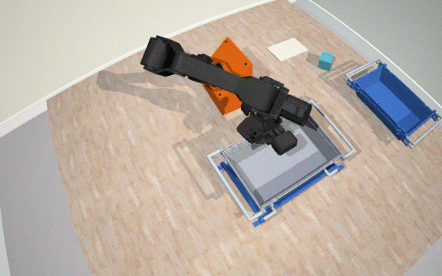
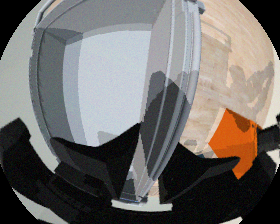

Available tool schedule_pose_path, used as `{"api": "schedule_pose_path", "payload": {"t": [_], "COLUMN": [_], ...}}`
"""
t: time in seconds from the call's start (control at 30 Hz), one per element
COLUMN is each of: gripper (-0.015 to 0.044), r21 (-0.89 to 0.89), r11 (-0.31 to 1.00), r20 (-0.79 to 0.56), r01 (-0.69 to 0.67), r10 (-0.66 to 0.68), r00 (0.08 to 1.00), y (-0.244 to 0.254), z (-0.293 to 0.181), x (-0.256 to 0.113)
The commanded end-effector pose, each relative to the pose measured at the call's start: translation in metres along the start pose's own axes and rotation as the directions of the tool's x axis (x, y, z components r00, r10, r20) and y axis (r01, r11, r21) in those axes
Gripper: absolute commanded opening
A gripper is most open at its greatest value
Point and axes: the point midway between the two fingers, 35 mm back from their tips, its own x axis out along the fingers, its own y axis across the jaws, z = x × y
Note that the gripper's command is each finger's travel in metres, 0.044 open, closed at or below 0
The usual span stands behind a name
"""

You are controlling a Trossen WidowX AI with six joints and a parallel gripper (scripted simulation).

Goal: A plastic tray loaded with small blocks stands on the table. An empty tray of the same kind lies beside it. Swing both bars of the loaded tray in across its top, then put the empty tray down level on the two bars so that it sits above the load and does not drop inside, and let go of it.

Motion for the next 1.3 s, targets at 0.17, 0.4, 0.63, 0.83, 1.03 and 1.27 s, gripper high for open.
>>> {"api": "schedule_pose_path", "payload": {"t": [0.17, 0.4, 0.63, 0.83, 1.03, 1.27], "gripper": [0.0, 0.0, 0.0073, 0.0161, 0.0249, 0.0352], "r21": [-0.001, -0.001, -0.001, -0.001, -0.001, -0.001], "r11": [1.0, 1.0, 1.0, 1.0, 1.0, 1.0], "r20": [0.001, 0.001, 0.001, 0.001, 0.001, 0.001], "r01": [0.018, 0.018, 0.018, 0.018, 0.018, 0.018], "r10": [-0.018, -0.018, -0.018, -0.018, -0.018, -0.018], "r00": [1.0, 1.0, 1.0, 1.0, 1.0, 1.0], "y": [-0.0028, -0.0028, -0.0028, -0.0028, -0.0028, -0.0028], "z": [0.002, 0.002, 0.002, 0.002, 0.002, 0.002], "x": [0.0061, 0.0061, 0.0061, 0.0061, 0.0061, 0.0061]}}
